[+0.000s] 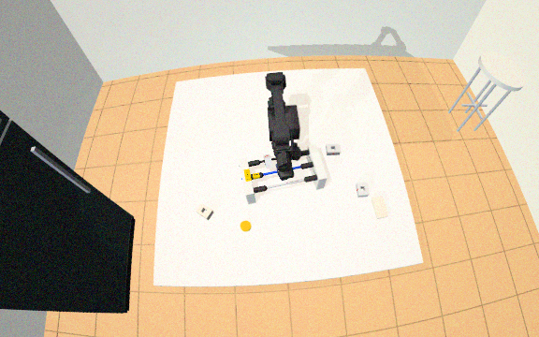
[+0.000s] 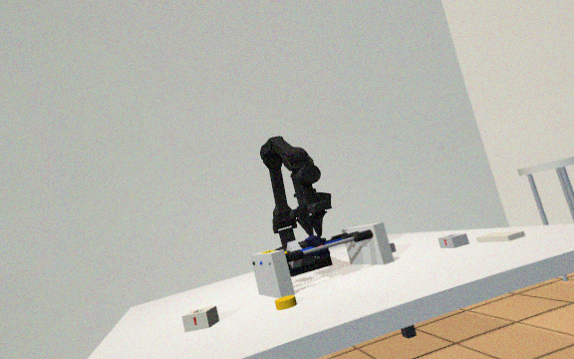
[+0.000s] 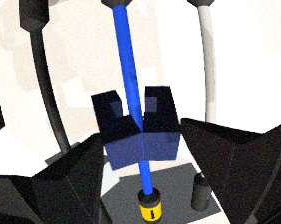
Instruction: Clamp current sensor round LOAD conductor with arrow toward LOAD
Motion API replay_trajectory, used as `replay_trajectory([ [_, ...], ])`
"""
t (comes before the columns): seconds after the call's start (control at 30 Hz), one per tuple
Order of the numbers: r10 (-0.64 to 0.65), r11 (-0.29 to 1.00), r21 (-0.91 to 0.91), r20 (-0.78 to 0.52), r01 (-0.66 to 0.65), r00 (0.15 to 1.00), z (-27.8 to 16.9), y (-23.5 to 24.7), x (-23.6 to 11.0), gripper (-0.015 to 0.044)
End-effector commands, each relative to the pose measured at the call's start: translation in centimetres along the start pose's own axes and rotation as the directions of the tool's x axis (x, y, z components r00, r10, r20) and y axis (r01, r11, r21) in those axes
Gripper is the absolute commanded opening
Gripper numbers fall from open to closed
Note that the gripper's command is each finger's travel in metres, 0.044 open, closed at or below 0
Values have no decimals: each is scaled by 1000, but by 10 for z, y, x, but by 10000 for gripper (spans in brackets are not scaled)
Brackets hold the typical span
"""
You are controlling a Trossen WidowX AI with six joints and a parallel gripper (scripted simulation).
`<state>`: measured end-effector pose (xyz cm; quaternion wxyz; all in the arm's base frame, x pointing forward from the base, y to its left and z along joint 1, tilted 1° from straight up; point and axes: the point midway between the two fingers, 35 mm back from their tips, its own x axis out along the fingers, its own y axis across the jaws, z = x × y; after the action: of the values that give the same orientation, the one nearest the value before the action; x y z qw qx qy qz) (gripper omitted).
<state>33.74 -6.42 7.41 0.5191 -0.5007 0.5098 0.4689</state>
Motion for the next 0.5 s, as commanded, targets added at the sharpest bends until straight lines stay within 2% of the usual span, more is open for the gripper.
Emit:
replay_trajectory([
  [0.0, -1, 1000, 0, -1, 1, 1000, 0, 0, -1, 262],
  [0.23, -1, 1000, 0, -1, 1, 1000, 0, 0, -1, 440],
  [0.47, -1, 1000, 0, -1, 1, 1000, 0, 0, -1, 440],
])
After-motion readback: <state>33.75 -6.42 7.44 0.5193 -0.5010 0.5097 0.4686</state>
